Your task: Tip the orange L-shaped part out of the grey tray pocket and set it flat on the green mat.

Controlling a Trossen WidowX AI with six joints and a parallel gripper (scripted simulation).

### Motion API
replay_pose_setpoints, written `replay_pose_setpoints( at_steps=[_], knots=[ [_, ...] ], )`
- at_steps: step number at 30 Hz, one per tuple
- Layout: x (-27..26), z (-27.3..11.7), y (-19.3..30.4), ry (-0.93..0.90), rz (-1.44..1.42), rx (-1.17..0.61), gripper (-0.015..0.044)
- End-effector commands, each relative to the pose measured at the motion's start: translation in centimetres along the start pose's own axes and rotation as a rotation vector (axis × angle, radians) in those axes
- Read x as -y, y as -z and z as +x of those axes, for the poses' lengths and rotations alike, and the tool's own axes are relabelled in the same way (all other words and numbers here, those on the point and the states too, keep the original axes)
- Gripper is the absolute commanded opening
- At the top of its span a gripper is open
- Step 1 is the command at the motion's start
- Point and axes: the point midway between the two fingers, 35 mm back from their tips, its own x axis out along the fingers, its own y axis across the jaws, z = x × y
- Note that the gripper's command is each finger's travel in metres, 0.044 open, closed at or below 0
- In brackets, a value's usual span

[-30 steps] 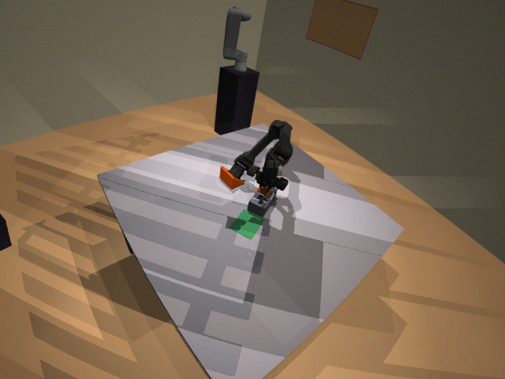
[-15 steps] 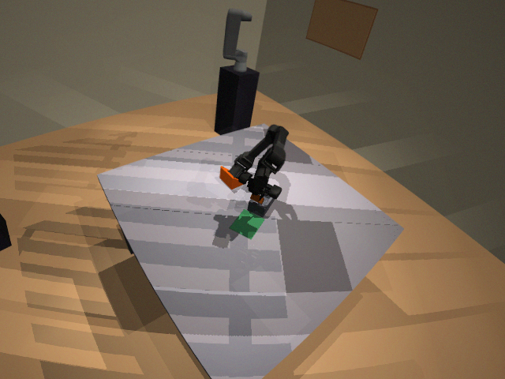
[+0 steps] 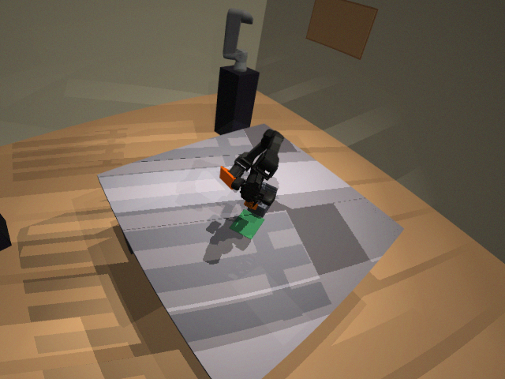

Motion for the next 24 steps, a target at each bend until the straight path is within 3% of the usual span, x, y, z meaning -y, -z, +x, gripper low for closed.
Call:
replay_pose_setpoints(
  at_steps=[1, 24],
  knots=[
    [0.0, 0.1, -0.2, 0.002, -0.008, 0.003, 0.0],
    [0.0, 3.7, -0.2, 0.001, -0.009, 0.002, 0.0]
  ],
)
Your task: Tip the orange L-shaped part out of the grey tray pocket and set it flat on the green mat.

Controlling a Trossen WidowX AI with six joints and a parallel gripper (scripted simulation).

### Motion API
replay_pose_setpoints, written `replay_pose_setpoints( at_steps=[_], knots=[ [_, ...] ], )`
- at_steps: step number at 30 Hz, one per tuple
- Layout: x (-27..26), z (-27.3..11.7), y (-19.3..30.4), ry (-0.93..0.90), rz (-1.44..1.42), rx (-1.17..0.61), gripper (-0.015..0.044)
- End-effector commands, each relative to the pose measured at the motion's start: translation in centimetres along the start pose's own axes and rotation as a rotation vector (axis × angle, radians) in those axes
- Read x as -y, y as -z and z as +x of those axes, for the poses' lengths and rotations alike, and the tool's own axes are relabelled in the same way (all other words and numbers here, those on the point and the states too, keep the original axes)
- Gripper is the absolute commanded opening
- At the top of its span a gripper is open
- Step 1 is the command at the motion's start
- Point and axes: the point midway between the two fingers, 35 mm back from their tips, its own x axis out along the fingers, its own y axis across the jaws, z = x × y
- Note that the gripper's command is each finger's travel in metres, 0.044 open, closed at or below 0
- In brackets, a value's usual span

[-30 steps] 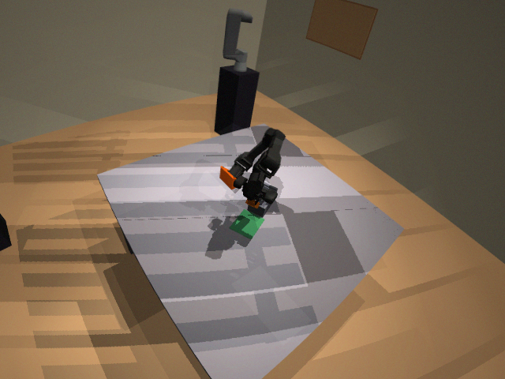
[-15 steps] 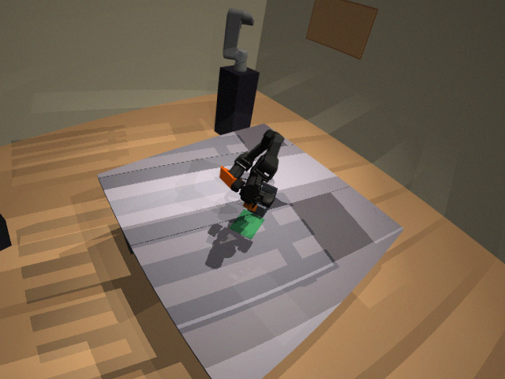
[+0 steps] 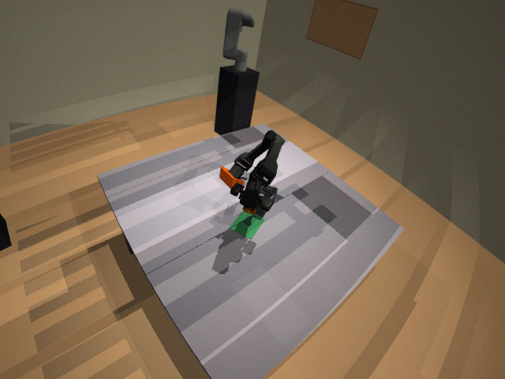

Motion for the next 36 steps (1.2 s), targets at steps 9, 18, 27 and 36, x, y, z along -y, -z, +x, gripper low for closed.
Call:
replay_pose_setpoints(
  at_steps=[9, 18, 27, 36],
  knots=[
    [-0.1, 1.8, 0.0, -0.004, 0.005, 0.001, 0.0],
    [-0.1, 3.2, 0.0, -0.005, 0.005, 0.001, 0.0],
    [-0.1, 4.6, 0.1, -0.005, 0.005, 0.001, 0.0],
    [-0.1, 4.8, 0.1, -0.005, 0.005, 0.0, 0.0]
  ],
)
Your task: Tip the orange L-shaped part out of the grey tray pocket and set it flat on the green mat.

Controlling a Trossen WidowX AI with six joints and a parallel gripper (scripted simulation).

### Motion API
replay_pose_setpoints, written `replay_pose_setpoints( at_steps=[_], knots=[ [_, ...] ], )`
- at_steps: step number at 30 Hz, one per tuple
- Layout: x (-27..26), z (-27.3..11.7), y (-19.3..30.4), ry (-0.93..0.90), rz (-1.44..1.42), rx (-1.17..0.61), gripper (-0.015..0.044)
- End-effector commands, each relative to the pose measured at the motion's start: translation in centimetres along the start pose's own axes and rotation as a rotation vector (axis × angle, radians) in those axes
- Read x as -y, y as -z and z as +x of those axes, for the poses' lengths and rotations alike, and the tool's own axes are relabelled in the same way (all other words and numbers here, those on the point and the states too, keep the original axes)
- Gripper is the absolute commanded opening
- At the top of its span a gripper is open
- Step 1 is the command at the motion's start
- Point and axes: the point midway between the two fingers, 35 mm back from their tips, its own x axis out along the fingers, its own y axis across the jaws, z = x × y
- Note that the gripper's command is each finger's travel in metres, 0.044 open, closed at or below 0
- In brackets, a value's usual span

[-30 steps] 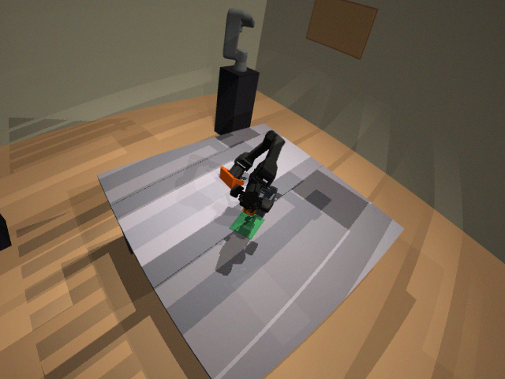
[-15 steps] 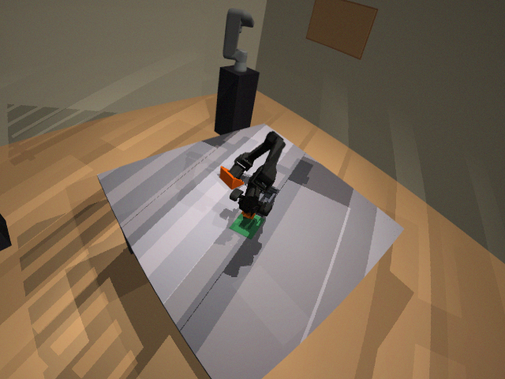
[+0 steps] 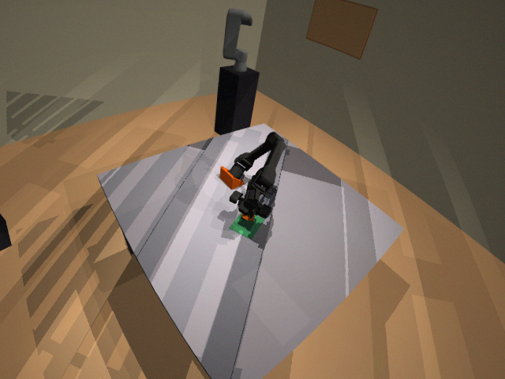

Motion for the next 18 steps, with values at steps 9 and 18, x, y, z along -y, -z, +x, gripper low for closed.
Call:
replay_pose_setpoints(
  at_steps=[9, 18],
  knots=[
    [0.0, 0.0, 0.0, 0.0, 0.0, 0.0, 0.0131],
    [-0.2, -2.8, -0.3, 0.0, 0.003, 0.002, 0.0368]
  ],
)
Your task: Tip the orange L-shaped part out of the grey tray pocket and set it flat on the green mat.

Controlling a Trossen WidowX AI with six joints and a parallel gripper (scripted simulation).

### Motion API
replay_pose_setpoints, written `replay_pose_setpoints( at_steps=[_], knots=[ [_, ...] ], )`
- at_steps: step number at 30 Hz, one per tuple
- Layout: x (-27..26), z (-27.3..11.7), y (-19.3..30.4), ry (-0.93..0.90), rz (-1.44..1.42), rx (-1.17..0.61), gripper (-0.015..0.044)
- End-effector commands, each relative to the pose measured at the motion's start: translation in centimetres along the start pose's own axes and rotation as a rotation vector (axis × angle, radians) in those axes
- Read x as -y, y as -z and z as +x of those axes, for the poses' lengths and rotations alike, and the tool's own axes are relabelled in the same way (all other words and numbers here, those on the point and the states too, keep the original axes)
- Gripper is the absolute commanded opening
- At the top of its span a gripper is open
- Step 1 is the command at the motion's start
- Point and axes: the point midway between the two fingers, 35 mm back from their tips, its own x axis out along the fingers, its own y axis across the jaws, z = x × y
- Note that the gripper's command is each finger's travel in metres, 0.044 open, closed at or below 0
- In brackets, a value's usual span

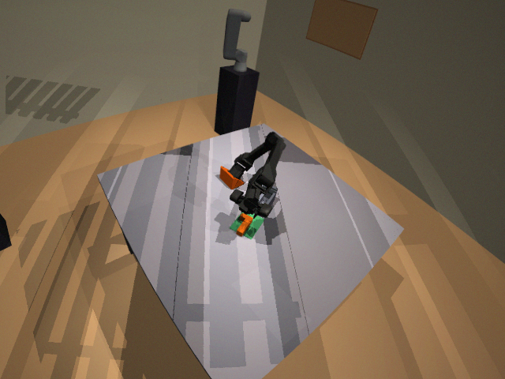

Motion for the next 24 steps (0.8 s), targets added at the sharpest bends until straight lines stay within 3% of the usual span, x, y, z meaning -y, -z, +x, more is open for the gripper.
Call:
replay_pose_setpoints(
  at_steps=[1, 6, 24],
  knots=[
    [-0.1, -3.1, -0.4, -0.005, -0.004, 0.013, 0.0394],
    [0.2, -7.6, -0.1, -0.006, 0.0, 0.013, 0.04],
    [0.1, -7.2, -0.4, -0.016, 0.005, 0.025, 0.04]
  ],
)
